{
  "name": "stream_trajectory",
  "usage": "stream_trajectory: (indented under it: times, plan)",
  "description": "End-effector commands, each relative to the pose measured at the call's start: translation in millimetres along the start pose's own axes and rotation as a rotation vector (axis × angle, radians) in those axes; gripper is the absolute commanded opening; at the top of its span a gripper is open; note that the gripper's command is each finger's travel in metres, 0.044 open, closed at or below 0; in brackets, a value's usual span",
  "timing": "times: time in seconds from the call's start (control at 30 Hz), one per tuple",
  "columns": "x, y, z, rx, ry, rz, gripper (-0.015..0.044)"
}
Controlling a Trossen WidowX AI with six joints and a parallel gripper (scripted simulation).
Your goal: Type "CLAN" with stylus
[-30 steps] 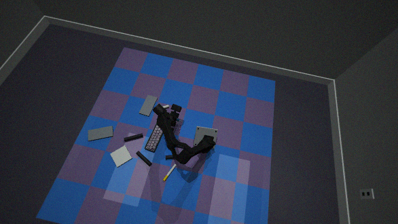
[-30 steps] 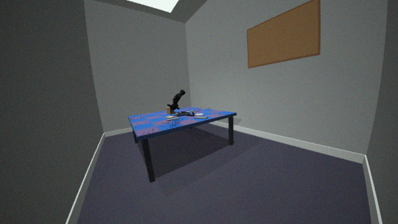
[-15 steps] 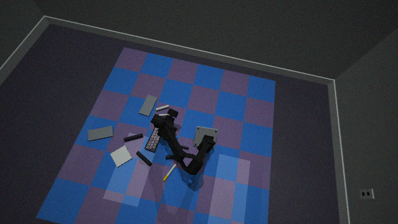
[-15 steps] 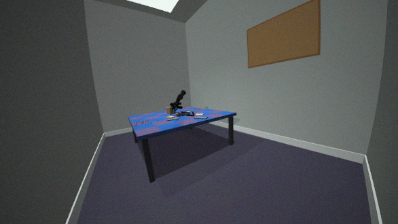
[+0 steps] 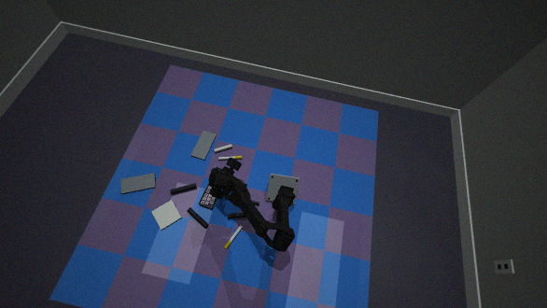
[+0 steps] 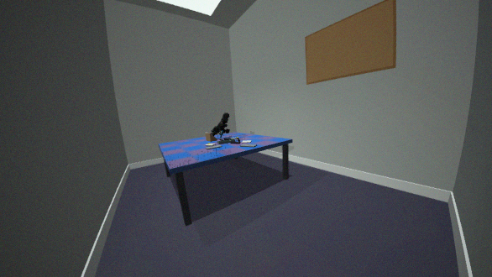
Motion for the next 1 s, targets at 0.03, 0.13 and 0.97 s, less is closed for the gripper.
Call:
stream_trajectory:
  times: [0.03, 0.13, 0.97]
  plan:
    - [16.1, -6.7, 11.7, -0.111, -0.042, -0.031, 0.0000]
    - [25.1, -9.6, 18.4, -0.173, -0.069, -0.050, 0.0000]
    - [72.2, -7.8, 42.8, -0.422, -0.250, -0.132, 0.0000]
Point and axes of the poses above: the point midway between the two fingers, 35 mm back from their tips, its own z axis back along the fingers, its own x axis across the jaws, y = z × x, the point moved 3 cm from there along z, back along the fingers, and after that the axes turned 13 degrees about z, right-handed, at the moved point
